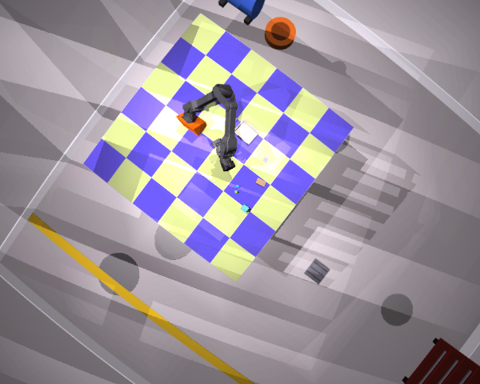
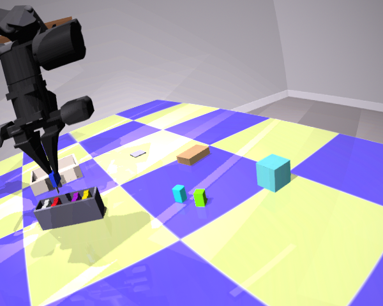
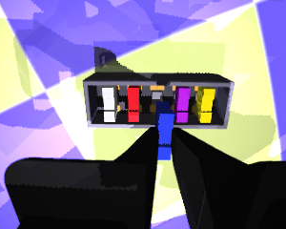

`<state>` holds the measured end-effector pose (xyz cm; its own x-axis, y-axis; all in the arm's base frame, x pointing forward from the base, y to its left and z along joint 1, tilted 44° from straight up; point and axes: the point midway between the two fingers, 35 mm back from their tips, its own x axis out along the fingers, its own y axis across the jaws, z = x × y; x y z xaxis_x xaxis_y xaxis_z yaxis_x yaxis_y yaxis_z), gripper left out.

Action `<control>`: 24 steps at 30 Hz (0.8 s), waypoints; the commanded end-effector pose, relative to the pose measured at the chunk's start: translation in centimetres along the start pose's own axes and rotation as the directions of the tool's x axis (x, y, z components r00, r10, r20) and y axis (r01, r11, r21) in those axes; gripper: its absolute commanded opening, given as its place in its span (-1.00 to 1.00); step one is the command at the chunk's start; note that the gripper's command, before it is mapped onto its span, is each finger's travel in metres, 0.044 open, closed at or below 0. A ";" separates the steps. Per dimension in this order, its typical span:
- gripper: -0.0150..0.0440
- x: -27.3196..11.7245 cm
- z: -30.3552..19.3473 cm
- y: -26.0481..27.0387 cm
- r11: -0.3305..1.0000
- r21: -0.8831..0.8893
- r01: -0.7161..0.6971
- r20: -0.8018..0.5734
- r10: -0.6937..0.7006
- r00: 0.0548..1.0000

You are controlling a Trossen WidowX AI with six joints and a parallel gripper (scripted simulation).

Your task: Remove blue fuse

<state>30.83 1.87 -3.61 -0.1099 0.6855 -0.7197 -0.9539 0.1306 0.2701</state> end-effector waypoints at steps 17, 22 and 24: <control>-0.49 -0.8 9.4 1.8 1.000 -0.007 0.016 -0.025 -0.016 1.000; -0.49 -0.7 13.0 3.4 1.000 -0.008 0.016 -0.022 -0.016 1.000; -0.49 -0.7 14.4 4.2 1.000 -0.008 0.015 -0.019 -0.015 1.000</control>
<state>31.50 10.33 5.20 -0.1033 0.6637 -0.7409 -0.9571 0.1365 0.2557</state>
